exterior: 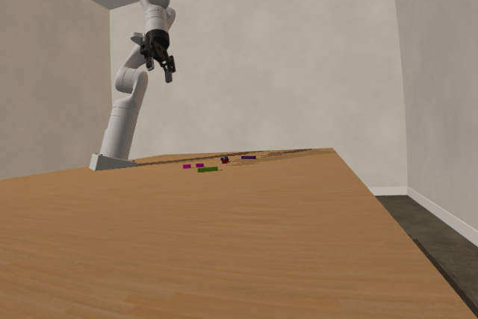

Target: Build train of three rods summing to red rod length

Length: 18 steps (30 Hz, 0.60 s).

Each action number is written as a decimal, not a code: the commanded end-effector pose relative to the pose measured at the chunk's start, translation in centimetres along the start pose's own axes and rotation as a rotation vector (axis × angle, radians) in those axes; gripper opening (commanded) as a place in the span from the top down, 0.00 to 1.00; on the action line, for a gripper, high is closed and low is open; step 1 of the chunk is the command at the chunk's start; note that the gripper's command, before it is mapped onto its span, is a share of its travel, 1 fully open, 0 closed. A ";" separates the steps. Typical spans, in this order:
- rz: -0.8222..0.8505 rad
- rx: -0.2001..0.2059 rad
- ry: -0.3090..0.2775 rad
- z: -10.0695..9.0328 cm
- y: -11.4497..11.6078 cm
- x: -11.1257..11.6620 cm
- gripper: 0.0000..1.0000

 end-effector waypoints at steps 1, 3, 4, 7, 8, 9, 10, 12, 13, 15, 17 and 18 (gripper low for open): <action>-0.003 0.001 -0.001 0.0 0.0 -0.1 0.00; -0.049 0.000 -0.004 0.0 0.4 -0.5 0.00; -0.049 0.000 -0.004 0.0 0.4 -0.5 0.00; -0.049 0.000 -0.004 0.0 0.4 -0.5 0.00; -0.095 -0.001 -0.007 0.1 0.8 -0.9 0.00; -0.095 -0.001 -0.007 0.1 0.8 -0.9 0.00; -0.095 -0.001 -0.007 0.1 0.8 -0.9 0.00; -0.095 -0.001 -0.007 0.1 0.8 -0.9 0.00; -0.095 -0.001 -0.007 0.1 0.8 -0.9 0.00; -0.141 -0.002 -0.009 0.2 1.3 -1.3 0.00; -0.141 -0.002 -0.009 0.2 1.3 -1.3 0.00; -0.141 -0.002 -0.009 0.2 1.3 -1.3 0.00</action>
Point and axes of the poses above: the point where the finger pads meet when closed, its own z axis out along the fingers, its own y axis across the jaws, x = y × z, the point moved 10 cm from there along -z, back along the fingers, and after that the axes turned 4 degrees about z, right-handed, at the moved point
